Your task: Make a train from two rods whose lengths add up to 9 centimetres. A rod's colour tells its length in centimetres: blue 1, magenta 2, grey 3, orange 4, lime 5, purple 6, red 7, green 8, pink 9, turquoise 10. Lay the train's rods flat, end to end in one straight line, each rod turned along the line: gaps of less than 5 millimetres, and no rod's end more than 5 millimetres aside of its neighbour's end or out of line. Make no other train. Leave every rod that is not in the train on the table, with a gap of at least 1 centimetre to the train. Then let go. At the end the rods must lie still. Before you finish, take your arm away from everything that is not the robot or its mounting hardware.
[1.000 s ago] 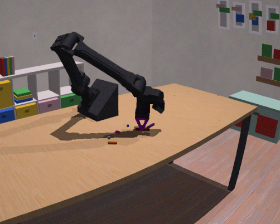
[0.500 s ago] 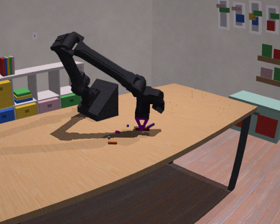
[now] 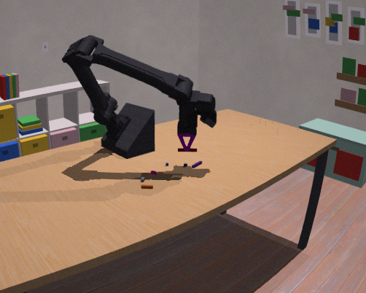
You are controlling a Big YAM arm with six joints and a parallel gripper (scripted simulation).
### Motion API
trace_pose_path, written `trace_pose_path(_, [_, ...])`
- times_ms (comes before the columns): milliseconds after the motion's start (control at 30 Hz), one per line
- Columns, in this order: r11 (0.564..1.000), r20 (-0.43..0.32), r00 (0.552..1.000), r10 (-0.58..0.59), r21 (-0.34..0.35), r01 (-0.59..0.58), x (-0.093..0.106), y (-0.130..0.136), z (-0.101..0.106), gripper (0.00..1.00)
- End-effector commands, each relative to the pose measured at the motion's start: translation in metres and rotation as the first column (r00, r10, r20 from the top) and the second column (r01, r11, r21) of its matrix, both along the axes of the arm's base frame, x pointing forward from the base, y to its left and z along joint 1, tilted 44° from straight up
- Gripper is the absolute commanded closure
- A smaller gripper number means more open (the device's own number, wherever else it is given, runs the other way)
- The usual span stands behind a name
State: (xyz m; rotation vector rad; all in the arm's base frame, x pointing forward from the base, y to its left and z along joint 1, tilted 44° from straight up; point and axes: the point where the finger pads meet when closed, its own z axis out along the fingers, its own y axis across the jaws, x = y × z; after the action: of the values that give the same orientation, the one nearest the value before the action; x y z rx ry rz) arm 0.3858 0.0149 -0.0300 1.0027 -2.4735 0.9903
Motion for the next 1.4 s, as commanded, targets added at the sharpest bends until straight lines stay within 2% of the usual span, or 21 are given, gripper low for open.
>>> trace_pose_path(0, [1.0, 0.069, 0.998, -0.002, 0.02, 0.0, 0.017, 0.029, 0.027, 0.96])
trace_pose_path(67, [1.0, 0.069, 0.998, -0.002, 0.021, 0.0, 0.017, 0.033, 0.031, 0.96])
trace_pose_path(100, [1.0, 0.046, 0.999, -0.001, 0.011, 0.001, 0.01, 0.031, 0.024, 0.96])
trace_pose_path(133, [1.0, 0.012, 1.0, -0.013, -0.003, 0.013, 0.0, 0.022, 0.015, 0.96])
trace_pose_path(167, [0.999, 0.009, 0.999, -0.037, -0.005, 0.037, -0.001, 0.012, 0.014, 0.96])
trace_pose_path(333, [1.0, 0.034, 0.999, -0.02, 0.004, 0.02, 0.003, 0.02, 0.023, 0.96])
trace_pose_path(467, [0.999, 0.039, 0.999, -0.035, 0.004, 0.034, 0.001, 0.014, 0.026, 0.96])
trace_pose_path(533, [0.994, 0.099, 0.989, -0.106, 0.002, 0.107, -0.003, -0.004, 0.039, 0.96])
trace_pose_path(600, [0.994, 0.099, 0.989, -0.106, 0.002, 0.107, -0.003, -0.004, 0.039, 0.96])
trace_pose_path(633, [0.994, 0.129, 0.986, -0.107, 0.016, 0.106, 0.012, 0.001, 0.046, 0.96])
trace_pose_path(667, [0.994, 0.14, 0.984, -0.108, 0.022, 0.106, 0.017, 0.003, 0.047, 0.96])
trace_pose_path(700, [0.985, 0.16, 0.973, -0.169, 0.009, 0.17, -0.005, -0.018, 0.052, 0.96])
trace_pose_path(867, [0.985, 0.159, 0.973, -0.17, 0.01, 0.17, -0.005, -0.018, 0.052, 0.96])
trace_pose_path(900, [0.971, 0.226, 0.945, -0.237, 0.02, 0.238, -0.009, -0.033, 0.066, 0.96])
trace_pose_path(1000, [0.971, 0.226, 0.945, -0.237, 0.02, 0.238, -0.009, -0.033, 0.066, 0.96])
trace_pose_path(1033, [0.971, 0.248, 0.939, -0.239, 0.034, 0.238, 0.003, -0.029, 0.072, 0.96])
trace_pose_path(1067, [0.954, 0.285, 0.912, -0.296, 0.034, 0.299, -0.013, -0.046, 0.079, 0.96])
trace_pose_path(1167, [0.954, 0.284, 0.912, -0.296, 0.034, 0.299, -0.013, -0.046, 0.079, 0.96])
trace_pose_path(1200, [0.953, 0.299, 0.907, -0.298, 0.044, 0.298, -0.006, -0.044, 0.082, 0.96])
trace_pose_path(1267, [0.931, 0.345, 0.869, -0.356, 0.051, 0.361, -0.019, -0.06, 0.091, 0.96])
trace_pose_path(1367, [0.93, 0.348, 0.866, -0.359, 0.053, 0.365, -0.019, -0.061, 0.092, 0.96])
